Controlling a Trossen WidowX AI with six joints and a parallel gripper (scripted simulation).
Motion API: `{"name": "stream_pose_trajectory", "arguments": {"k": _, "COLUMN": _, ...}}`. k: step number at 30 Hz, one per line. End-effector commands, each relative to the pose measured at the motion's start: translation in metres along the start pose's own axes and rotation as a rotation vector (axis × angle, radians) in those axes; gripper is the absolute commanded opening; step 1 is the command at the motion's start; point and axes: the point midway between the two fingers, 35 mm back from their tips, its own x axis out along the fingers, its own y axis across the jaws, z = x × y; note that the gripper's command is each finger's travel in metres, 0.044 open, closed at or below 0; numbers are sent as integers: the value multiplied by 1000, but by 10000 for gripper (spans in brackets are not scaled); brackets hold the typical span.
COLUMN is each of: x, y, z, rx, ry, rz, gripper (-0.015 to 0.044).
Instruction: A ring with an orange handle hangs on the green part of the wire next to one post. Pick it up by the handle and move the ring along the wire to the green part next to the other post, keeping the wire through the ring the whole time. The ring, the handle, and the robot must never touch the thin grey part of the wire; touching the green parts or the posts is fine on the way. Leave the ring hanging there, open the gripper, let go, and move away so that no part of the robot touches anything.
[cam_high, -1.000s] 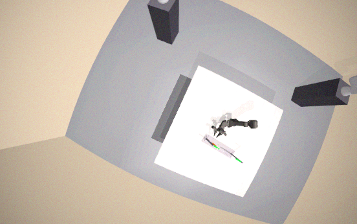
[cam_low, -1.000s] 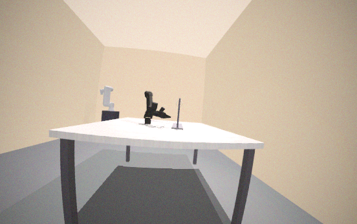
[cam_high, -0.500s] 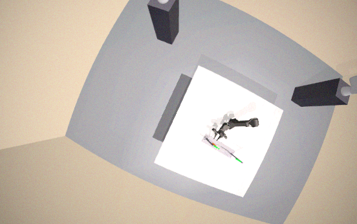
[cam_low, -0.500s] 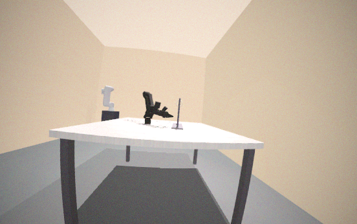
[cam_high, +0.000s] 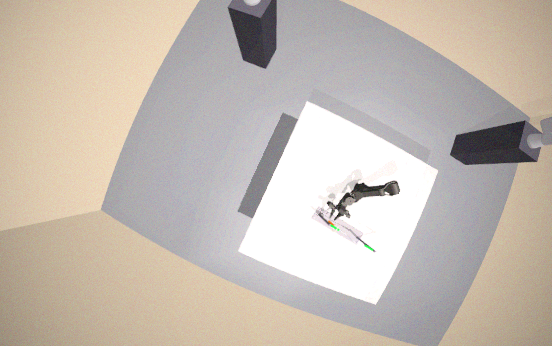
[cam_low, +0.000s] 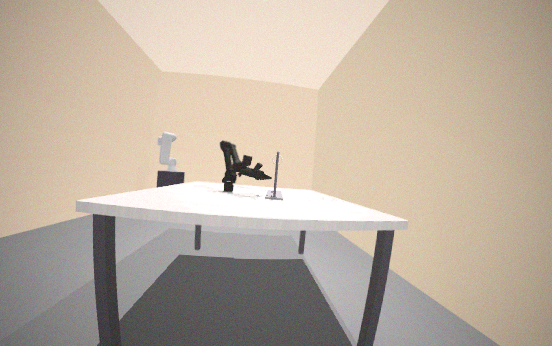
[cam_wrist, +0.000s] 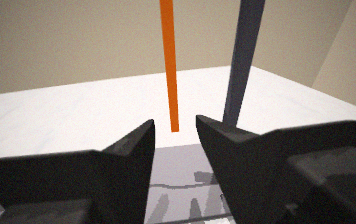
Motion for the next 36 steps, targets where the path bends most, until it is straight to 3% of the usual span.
{"name": "stream_pose_trajectory", "arguments": {"k": 1, "x": 5, "y": -2, "z": 4, "rx": -1, "ry": -6, "rz": -7, "gripper": 160}}
{"name": "stream_pose_trajectory", "arguments": {"k": 36, "x": 59, "y": -2, "z": 4, "rx": 0, "ry": -11, "rz": -7, "gripper": 160}}
